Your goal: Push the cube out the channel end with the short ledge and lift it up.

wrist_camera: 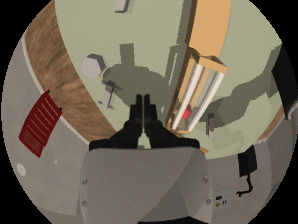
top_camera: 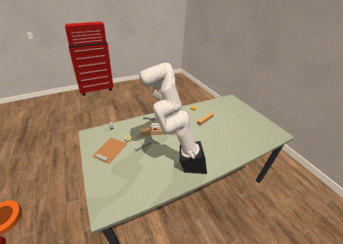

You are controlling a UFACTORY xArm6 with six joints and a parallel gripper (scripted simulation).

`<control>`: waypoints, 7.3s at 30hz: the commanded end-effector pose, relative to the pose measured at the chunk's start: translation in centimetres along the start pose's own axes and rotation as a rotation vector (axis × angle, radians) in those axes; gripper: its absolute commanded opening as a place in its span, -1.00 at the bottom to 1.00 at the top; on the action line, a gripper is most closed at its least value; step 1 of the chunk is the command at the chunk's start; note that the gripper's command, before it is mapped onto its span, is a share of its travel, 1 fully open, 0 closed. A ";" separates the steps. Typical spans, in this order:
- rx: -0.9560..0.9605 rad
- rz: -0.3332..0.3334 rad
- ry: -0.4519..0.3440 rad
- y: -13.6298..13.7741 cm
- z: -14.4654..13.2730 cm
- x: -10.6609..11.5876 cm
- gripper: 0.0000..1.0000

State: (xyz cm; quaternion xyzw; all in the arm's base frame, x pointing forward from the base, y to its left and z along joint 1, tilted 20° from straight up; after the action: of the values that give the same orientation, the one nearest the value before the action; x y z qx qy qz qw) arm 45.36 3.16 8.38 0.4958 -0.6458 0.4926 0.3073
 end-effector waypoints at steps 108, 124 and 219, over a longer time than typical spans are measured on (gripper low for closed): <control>2.629 -0.131 -0.136 17.5 -23.6 2.4 -1.00; 3.360 -0.067 -0.219 17.5 -23.6 2.4 -1.00; 3.588 0.044 -0.351 19.5 -23.2 -9.0 -0.24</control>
State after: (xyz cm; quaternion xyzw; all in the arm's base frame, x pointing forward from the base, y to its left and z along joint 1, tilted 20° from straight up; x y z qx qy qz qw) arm 27.52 28.28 1.89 -0.2292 -0.5914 -0.4635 0.6188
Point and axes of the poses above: the point where the finger pads meet when closed, its own x axis back along the fingers, its own y axis across the jaws, z = x × y, the point moved 1 cm from there along x, back along the fingers, and after that the axes turned 11 degrees about x, right-handed, at the moved point
